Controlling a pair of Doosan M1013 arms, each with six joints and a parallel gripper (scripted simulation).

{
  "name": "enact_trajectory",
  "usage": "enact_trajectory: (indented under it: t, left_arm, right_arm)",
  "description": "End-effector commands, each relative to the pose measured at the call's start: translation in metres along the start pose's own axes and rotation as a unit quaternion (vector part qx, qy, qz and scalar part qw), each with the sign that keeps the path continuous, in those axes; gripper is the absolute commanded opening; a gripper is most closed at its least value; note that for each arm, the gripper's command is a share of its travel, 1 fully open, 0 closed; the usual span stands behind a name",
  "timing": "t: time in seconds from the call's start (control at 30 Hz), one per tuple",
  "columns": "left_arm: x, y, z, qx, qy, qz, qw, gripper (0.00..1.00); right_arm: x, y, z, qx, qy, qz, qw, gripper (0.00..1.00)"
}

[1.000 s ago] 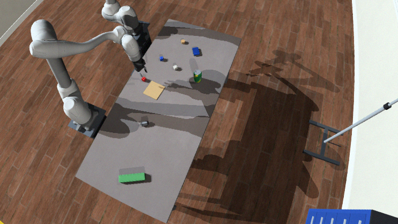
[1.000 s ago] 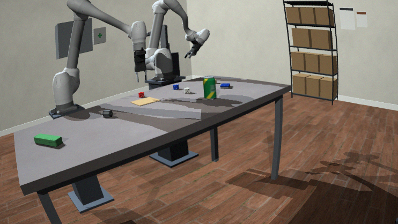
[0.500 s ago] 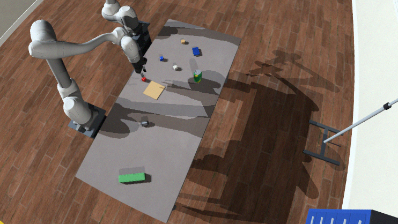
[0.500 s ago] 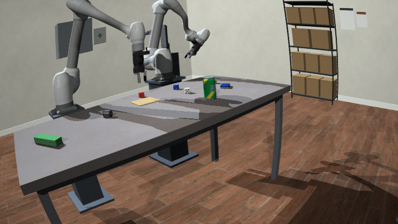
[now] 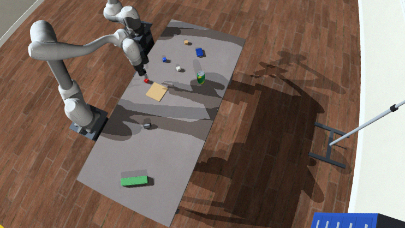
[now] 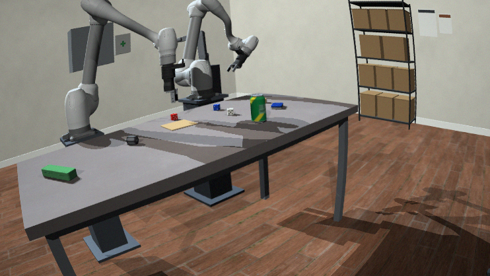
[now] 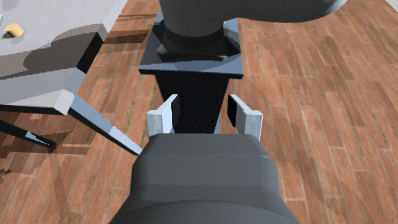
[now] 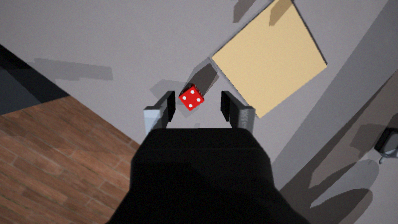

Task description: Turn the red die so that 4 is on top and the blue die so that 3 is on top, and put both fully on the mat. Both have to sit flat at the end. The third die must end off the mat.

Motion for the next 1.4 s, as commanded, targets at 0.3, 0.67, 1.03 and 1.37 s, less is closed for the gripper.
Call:
enact_trajectory:
  t: [0.3,0.67,1.03,1.37]
  left_arm:
    - [-0.001,0.000,0.000,0.000,0.000,-0.001,1.000,1.00]
    - [-0.001,0.000,0.000,0.000,0.000,-0.001,1.000,1.00]
    - [-0.001,0.000,0.000,0.000,0.000,-0.001,1.000,1.00]
    - [-0.001,0.000,0.000,0.000,0.000,-0.001,1.000,1.00]
  right_arm:
    - [0.004,-0.011,-0.004,-0.259,0.005,0.000,0.966,1.00]
    - [0.005,-0.017,-0.005,-0.342,0.005,0.000,0.940,1.00]
    - [0.005,-0.017,-0.005,-0.343,0.005,0.000,0.939,0.87]
    - [0.006,-0.017,-0.005,-0.343,0.005,0.000,0.939,0.87]
Point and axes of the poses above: on each arm, the point where the finger pads meet when closed, its own x axis out along the fingers, its own z axis across the jaws, y = z × x, the point moved 1 cm from there along -x, back along the fingers, and after that the axes turned 7 degrees about x, right-handed, at the moved point
